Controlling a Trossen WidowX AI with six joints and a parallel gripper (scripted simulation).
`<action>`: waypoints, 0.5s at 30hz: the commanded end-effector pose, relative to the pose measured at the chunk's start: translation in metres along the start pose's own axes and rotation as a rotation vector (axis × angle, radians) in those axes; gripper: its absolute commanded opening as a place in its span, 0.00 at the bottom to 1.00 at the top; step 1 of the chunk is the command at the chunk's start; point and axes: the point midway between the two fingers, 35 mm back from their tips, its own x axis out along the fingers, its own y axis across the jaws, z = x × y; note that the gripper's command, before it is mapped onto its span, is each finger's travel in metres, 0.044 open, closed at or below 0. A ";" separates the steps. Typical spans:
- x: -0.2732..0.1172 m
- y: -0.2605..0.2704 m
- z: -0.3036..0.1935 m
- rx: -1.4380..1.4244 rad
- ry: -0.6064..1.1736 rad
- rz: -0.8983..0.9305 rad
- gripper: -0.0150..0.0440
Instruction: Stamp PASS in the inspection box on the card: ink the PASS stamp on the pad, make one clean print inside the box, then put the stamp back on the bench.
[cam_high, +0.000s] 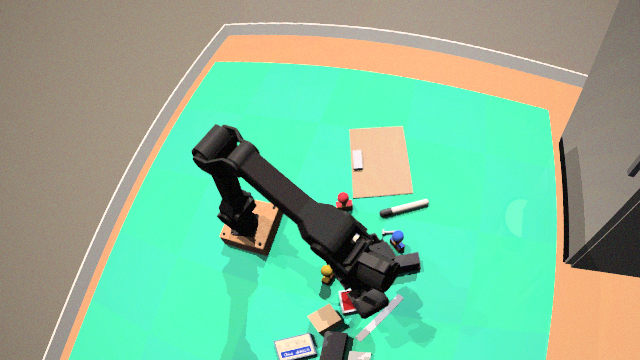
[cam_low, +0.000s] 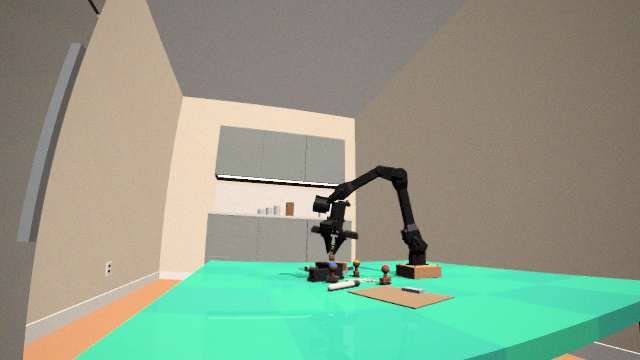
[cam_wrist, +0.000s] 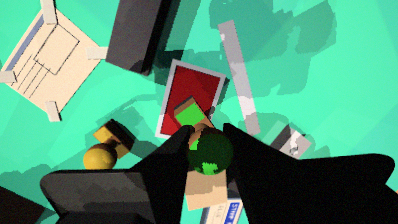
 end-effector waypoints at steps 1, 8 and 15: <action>0.005 0.002 -0.002 0.004 0.006 0.003 0.25; 0.009 0.003 -0.002 0.004 0.005 0.001 0.25; 0.014 0.003 -0.002 0.003 0.004 0.000 0.25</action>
